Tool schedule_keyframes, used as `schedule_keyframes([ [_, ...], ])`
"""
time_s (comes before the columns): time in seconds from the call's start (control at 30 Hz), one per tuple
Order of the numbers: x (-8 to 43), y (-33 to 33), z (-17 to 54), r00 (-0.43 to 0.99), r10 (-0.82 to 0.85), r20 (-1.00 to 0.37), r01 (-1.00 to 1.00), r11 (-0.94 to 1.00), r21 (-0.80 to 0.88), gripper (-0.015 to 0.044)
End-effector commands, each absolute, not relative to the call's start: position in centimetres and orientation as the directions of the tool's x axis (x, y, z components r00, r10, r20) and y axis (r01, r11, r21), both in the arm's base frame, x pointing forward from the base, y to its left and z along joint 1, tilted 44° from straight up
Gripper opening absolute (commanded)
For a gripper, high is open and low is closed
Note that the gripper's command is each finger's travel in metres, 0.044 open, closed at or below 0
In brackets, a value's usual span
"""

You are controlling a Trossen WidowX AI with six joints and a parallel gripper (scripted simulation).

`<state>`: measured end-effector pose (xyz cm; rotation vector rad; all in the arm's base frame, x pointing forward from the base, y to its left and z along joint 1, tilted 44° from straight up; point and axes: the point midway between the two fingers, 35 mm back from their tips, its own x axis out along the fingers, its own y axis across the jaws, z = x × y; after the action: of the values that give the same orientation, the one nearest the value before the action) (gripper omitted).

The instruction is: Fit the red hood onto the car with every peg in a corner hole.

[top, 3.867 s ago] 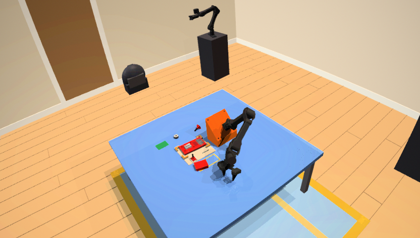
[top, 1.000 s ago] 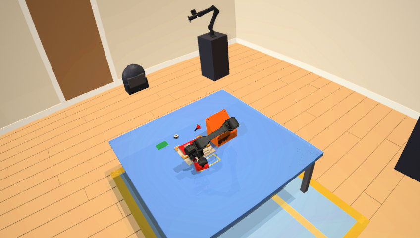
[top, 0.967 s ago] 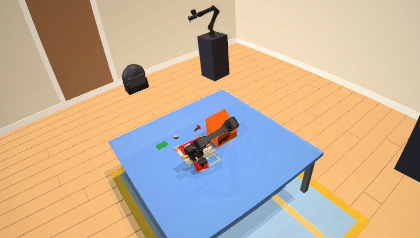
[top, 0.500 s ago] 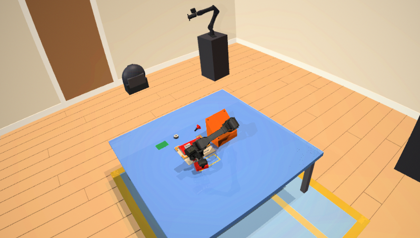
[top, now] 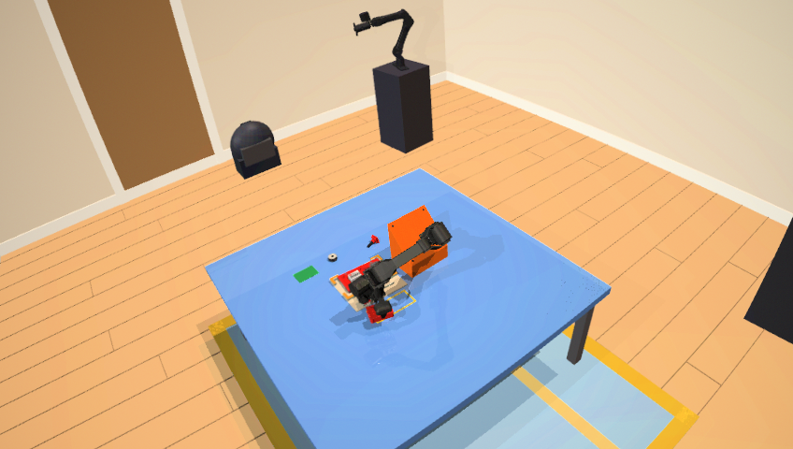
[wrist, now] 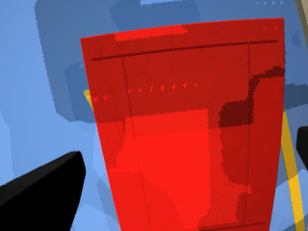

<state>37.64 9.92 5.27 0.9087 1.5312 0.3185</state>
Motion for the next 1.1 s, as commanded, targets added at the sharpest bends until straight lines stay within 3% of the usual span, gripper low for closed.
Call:
schedule_keyframes([
  [0.0,37.61,10.05,5.09,0.075,0.698,-0.712,0.360,0.647,0.672,0.0440],
  [0.83,37.68,10.91,4.23,0.075,0.698,-0.712,0.360,0.647,0.672,0.0440],
  [0.93,37.72,10.83,4.39,0.076,0.698,-0.712,0.354,0.648,0.674,0.0361],
  [1.07,37.72,10.83,4.39,0.076,0.698,-0.712,0.354,0.648,0.674,0.0335],
])
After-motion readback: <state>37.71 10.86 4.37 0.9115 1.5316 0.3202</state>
